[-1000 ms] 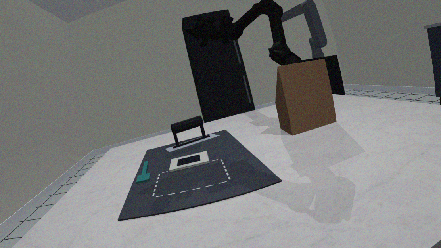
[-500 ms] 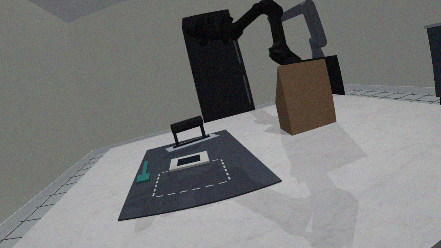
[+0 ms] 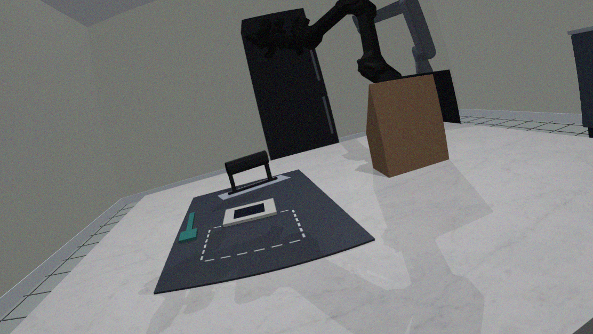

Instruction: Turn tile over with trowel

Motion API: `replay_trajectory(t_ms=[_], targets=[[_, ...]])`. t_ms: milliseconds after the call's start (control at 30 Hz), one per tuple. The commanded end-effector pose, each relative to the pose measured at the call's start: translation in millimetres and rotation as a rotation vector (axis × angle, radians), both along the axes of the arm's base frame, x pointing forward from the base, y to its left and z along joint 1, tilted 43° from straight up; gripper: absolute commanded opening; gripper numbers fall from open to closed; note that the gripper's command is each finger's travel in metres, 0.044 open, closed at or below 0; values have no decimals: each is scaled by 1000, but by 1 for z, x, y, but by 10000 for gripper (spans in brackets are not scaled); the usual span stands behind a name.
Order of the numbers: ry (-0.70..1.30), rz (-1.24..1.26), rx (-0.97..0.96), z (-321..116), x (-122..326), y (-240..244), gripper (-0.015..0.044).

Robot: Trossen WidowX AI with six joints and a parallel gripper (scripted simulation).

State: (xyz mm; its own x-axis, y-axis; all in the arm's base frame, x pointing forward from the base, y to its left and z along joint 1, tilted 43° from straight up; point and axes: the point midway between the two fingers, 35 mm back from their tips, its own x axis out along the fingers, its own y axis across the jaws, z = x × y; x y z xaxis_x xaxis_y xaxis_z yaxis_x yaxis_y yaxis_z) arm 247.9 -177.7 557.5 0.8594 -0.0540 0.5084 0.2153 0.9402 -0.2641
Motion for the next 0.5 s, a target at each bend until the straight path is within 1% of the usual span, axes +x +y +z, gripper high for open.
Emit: replay_trajectory(t_ms=[0, 433, 467], targets=[[0, 0, 0, 0, 0, 0, 0], [0, 0, 0, 0, 0, 0, 0], [0, 0, 0, 0, 0, 0, 26]])
